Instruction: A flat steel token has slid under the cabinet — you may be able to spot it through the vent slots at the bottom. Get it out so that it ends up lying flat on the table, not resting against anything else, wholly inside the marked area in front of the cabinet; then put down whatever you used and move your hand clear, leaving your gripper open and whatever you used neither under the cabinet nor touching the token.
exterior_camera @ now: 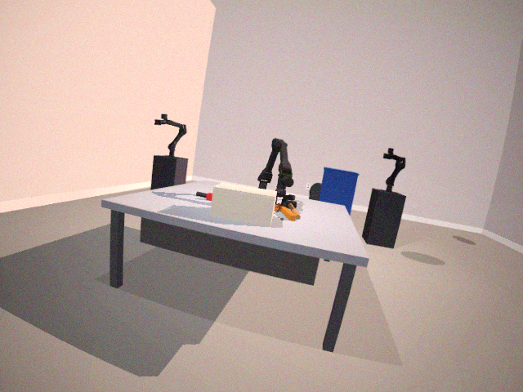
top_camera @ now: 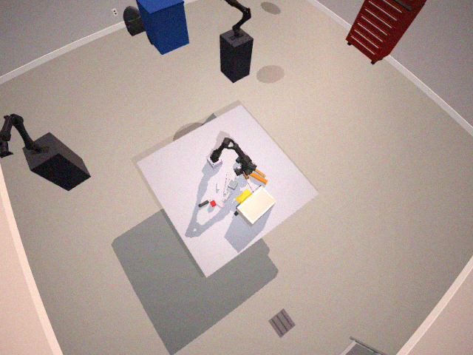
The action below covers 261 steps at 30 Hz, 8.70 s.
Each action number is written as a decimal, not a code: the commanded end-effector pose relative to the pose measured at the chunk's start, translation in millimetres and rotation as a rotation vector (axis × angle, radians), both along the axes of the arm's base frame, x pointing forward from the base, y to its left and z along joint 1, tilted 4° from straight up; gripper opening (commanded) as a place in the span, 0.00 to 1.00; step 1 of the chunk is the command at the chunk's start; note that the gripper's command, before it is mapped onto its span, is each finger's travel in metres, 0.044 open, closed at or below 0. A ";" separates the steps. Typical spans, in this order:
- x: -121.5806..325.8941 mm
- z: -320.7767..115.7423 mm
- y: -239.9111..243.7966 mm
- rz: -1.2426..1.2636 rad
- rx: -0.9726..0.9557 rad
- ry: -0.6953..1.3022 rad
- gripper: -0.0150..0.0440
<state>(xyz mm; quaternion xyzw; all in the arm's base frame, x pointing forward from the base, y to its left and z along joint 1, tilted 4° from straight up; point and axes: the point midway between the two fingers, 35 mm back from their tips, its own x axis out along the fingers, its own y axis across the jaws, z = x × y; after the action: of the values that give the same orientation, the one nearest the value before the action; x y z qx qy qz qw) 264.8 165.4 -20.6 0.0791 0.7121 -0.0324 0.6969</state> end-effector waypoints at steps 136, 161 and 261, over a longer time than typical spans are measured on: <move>133.0 -3.6 -39.4 0.000 -0.003 -0.014 0.25; 129.6 -5.3 -59.4 0.000 -0.005 -0.014 0.25; 30.8 -5.1 -40.2 0.000 -0.003 -0.005 0.25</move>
<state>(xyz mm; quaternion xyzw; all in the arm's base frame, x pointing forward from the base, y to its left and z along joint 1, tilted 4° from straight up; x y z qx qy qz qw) 301.5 123.9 -25.0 0.0785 0.7092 -0.0328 0.6998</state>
